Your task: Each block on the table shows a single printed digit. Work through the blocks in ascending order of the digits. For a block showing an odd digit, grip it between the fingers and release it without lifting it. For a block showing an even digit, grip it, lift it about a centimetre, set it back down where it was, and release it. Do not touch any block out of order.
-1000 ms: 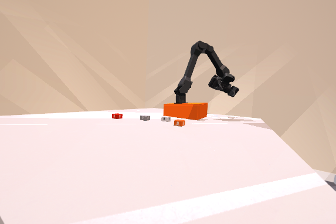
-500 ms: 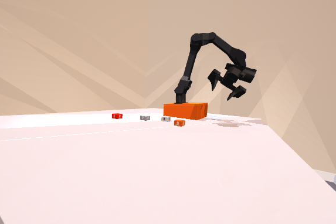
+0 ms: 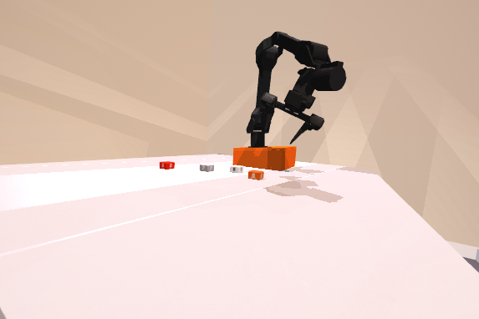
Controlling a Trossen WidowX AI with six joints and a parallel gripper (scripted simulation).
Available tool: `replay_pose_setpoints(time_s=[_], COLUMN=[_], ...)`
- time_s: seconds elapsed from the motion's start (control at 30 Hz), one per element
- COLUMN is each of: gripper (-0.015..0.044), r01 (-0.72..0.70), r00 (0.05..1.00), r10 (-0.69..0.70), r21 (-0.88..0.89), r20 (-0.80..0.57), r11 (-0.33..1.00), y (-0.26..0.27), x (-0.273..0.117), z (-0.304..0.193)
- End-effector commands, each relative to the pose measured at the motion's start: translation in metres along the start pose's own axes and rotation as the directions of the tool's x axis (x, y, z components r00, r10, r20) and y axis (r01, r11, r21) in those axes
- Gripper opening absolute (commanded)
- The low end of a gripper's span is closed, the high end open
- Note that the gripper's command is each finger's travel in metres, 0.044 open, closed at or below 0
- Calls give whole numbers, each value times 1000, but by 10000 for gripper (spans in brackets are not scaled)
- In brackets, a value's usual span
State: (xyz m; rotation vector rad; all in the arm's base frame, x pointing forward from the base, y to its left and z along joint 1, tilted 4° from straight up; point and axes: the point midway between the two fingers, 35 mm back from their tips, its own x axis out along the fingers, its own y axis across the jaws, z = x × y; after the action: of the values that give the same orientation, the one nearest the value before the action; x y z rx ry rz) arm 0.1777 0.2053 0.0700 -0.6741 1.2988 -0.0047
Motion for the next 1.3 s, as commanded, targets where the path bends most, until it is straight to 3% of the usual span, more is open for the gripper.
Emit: replay_pose_setpoints(time_s=[0.0,0.27,0.6,1.27], gripper=[400,400,400,400], r01=[-71,-211,-341,-343], r00=[994,960,921,920], r10=[75,238,382,384], r21=[51,172,310,312], r20=[-76,-150,-80,-78], r11=[996,962,887,886], y=[-34,-116,-222,-223], x=[14,48,82,83], z=[18,36,22,21])
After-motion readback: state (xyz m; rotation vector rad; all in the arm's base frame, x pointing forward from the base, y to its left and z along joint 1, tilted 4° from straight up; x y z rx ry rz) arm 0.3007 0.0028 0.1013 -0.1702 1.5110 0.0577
